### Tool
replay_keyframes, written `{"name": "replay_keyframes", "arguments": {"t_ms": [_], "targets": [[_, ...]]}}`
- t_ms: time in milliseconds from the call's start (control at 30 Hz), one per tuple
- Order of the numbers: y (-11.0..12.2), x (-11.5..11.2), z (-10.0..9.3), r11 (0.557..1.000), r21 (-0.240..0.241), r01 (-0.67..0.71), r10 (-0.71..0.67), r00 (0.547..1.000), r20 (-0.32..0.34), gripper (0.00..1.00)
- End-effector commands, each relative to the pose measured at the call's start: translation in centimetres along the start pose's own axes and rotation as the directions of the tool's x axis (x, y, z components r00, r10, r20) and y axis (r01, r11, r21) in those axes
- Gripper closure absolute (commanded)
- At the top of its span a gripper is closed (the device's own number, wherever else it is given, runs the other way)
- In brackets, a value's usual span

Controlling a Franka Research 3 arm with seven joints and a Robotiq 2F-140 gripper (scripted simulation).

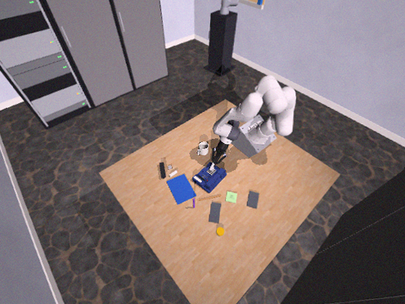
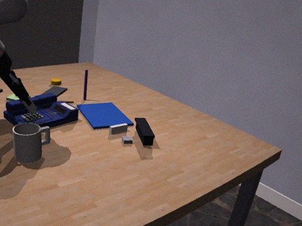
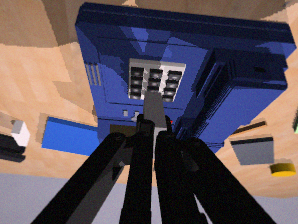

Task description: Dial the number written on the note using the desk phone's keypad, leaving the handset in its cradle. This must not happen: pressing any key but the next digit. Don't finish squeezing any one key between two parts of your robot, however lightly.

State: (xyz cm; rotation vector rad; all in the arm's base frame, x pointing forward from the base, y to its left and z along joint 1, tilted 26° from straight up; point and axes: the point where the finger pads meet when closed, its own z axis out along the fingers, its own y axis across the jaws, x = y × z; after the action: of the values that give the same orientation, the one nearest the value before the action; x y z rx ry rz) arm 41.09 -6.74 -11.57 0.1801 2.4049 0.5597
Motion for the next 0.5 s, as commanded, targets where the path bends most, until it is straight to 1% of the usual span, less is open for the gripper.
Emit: {"name": "replay_keyframes", "arguments": {"t_ms": [0,467], "targets": [[0.08,0.08,-0.06,1.000,-0.001,-0.005,0.005,1.000,-0.003,1.00],[0.08,0.40,0.40,1.000,-0.001,-0.005,0.005,1.000,-0.003,1.00]]}}
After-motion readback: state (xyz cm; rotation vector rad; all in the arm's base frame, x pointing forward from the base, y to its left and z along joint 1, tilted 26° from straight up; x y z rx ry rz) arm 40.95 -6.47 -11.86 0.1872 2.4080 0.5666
